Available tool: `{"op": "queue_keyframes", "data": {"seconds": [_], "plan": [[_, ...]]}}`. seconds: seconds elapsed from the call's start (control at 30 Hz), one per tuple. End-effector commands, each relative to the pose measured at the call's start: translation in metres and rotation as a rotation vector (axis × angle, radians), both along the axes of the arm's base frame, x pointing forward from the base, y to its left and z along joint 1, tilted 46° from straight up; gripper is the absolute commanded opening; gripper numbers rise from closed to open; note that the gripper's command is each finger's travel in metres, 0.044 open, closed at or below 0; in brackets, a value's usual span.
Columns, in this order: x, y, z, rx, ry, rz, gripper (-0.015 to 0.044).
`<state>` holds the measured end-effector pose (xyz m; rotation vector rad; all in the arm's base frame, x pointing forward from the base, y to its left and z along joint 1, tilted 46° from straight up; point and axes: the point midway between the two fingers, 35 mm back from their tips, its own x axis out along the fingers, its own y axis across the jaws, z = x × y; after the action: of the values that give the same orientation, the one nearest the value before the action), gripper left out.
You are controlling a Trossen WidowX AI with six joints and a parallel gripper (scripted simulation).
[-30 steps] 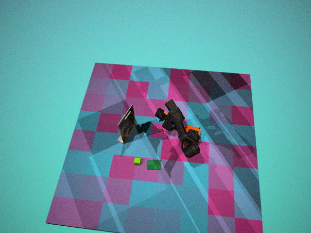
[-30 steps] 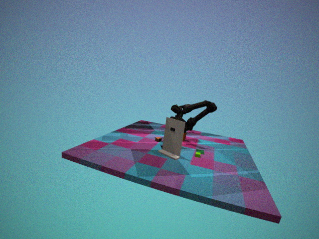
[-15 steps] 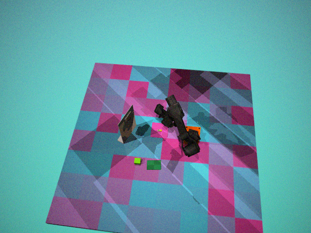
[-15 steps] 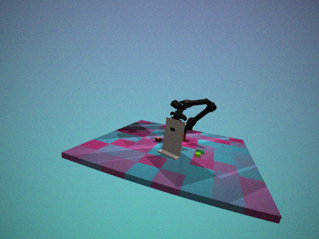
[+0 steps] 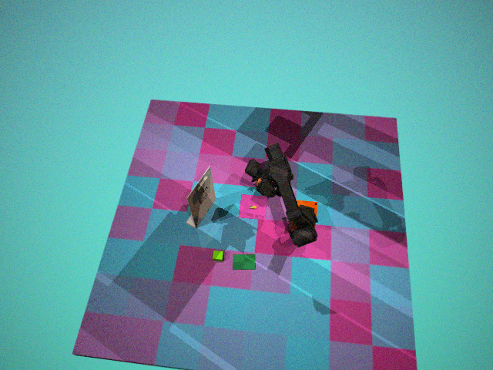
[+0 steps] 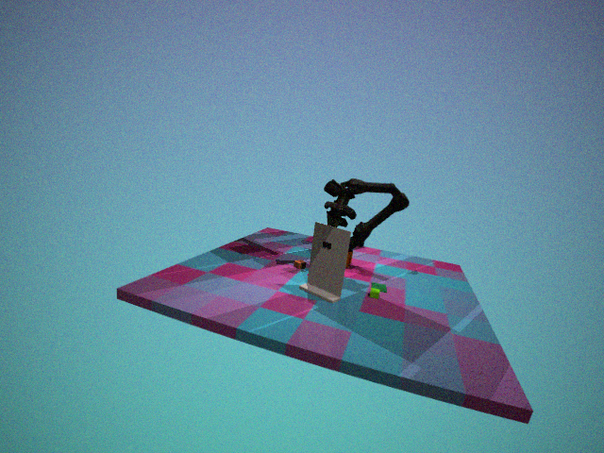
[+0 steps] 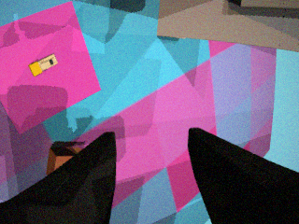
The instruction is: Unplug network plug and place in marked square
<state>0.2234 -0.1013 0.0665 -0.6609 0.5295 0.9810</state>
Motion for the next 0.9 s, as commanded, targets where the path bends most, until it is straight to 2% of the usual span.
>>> {"op": "queue_keyframes", "data": {"seconds": [0.0, 0.1, 0.47, 0.87], "plan": [[-0.0003, -0.0083, 0.0099, -0.005, -0.003, 0.005, 0.0156], [-0.0005, -0.0110, 0.0137, -0.004, -0.004, 0.005, 0.0156], [-0.0005, -0.0110, 0.0137, -0.004, -0.004, 0.005, 0.0440], [-0.0005, -0.0110, 0.0137, -0.004, -0.004, 0.005, 0.0440]]}}
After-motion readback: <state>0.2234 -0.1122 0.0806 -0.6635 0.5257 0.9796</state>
